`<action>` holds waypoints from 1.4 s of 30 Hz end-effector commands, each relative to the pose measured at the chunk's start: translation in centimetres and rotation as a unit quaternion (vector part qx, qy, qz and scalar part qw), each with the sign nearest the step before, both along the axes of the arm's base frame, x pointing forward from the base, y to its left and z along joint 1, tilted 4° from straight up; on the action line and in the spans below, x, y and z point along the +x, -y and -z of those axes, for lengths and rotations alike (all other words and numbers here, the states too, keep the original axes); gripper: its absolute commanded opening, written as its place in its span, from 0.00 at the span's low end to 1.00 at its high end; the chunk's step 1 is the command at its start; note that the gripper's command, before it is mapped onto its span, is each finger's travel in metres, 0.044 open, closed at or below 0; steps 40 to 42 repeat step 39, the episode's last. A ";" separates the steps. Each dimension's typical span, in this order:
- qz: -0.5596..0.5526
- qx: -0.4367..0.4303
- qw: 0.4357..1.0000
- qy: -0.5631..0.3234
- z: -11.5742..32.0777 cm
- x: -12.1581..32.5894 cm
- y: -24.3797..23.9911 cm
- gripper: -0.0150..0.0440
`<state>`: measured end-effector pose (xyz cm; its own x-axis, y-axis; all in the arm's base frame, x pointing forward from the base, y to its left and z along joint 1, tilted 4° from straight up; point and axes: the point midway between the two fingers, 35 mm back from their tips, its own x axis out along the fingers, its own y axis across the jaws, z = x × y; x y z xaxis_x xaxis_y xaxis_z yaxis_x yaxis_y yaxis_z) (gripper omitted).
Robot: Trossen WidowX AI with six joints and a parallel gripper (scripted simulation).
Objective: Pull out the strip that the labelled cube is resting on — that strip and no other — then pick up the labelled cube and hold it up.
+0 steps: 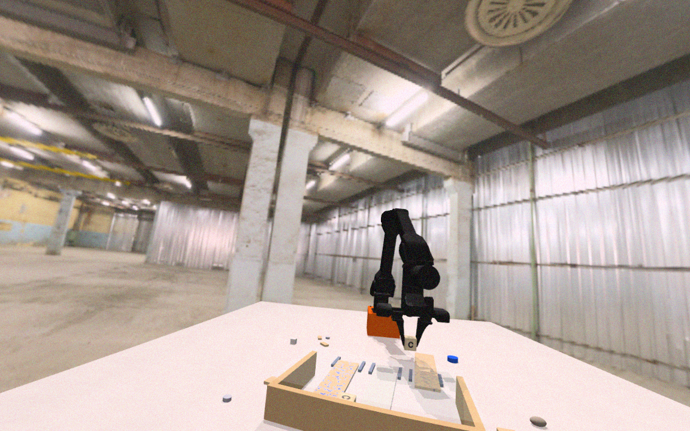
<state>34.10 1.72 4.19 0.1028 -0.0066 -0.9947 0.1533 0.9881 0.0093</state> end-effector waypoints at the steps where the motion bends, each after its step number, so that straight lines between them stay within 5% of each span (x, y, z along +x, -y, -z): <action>1: -0.002 0.001 1.000 0.001 0.1 -1.4 0.0 0.25; 42: -0.002 0.001 1.000 0.000 -3.0 -4.1 0.1 0.25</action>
